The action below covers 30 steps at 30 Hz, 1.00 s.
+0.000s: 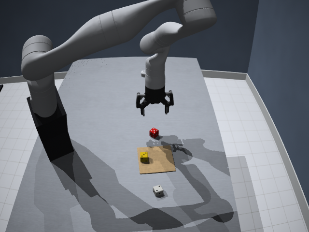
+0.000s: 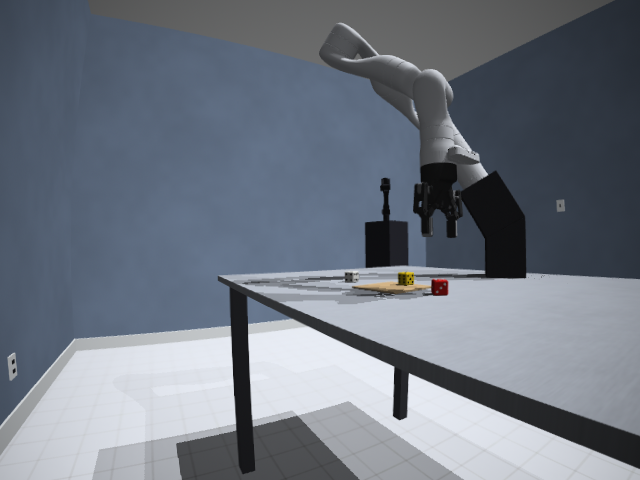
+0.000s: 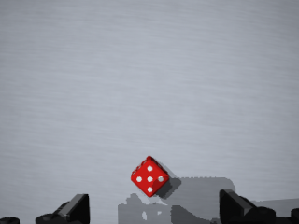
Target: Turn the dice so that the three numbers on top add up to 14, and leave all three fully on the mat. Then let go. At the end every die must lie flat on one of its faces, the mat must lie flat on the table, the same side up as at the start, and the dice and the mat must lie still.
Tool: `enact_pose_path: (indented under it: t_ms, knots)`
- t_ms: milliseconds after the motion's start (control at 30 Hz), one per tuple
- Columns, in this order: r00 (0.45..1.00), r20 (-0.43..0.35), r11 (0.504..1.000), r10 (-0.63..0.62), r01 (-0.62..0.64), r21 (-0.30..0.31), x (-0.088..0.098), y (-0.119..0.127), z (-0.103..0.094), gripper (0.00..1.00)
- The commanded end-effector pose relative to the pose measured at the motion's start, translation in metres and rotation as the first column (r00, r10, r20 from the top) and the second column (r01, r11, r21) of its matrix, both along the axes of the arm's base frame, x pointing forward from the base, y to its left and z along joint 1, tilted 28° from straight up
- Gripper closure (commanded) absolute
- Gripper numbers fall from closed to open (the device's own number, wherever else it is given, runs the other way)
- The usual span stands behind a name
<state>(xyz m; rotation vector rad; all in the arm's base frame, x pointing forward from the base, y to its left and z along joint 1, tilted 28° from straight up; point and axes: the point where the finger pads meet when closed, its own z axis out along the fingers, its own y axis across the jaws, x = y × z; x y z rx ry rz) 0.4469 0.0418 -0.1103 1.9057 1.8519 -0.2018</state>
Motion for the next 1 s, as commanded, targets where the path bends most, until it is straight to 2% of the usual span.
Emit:
enact_pose_path:
  t_ms: [0, 100, 200, 567, 667, 733, 967]
  knots:
    - [0.993, -0.062, 0.994, 0.104, -0.106, -0.022, -0.0001, -0.0029, -0.0030, 0.00]
    - [0.974, -0.111, 0.979, 0.196, -0.201, -0.037, -0.0001, -0.0041, -0.0045, 0.00]
    - [0.966, -0.127, 0.972, 0.225, -0.232, -0.041, -0.0001, -0.0045, -0.0050, 0.00]
    - [0.840, -0.276, 0.865, 0.467, -0.498, -0.052, -0.0003, -0.0079, -0.0094, 0.00]
    - [0.807, -0.303, 0.837, 0.507, -0.545, -0.049, -0.0003, -0.0085, -0.0102, 0.00]
    - [0.807, -0.303, 0.837, 0.507, -0.545, -0.049, -0.0003, -0.0085, -0.0102, 0.00]
    - [0.753, -0.342, 0.792, 0.562, -0.609, -0.042, -0.0004, -0.0094, -0.0114, 0.00]
